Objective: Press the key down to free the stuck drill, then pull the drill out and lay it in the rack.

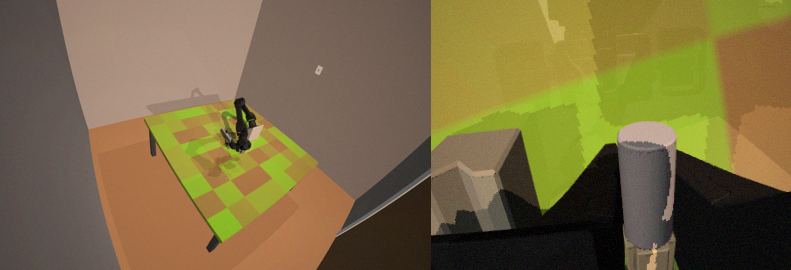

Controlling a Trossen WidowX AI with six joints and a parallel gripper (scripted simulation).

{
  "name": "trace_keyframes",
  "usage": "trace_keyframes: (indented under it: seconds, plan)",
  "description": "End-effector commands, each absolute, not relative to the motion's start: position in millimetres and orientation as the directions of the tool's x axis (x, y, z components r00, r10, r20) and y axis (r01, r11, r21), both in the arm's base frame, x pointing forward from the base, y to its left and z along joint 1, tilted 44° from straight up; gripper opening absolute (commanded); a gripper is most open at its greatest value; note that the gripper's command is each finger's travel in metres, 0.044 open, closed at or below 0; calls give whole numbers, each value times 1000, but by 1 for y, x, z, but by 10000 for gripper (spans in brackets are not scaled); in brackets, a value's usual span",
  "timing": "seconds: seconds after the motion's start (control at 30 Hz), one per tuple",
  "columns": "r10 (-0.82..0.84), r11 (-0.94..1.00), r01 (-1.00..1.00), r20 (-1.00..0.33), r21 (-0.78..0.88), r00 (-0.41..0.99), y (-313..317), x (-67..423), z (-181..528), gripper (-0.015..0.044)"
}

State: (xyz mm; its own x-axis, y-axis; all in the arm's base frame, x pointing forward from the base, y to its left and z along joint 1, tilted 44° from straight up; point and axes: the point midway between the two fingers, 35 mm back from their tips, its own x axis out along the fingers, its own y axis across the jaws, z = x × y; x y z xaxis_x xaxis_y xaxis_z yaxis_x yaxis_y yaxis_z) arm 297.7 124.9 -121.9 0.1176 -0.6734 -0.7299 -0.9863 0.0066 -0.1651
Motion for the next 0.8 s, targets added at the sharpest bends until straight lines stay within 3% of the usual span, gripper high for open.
trace_keyframes:
  seconds: [0.0,0.77]
  plan:
    - [-669,9,-985,-733,-170,120,127,298,-119,0]
    - [-669,9,-985,-733,-170,120,130,297,-115,0]
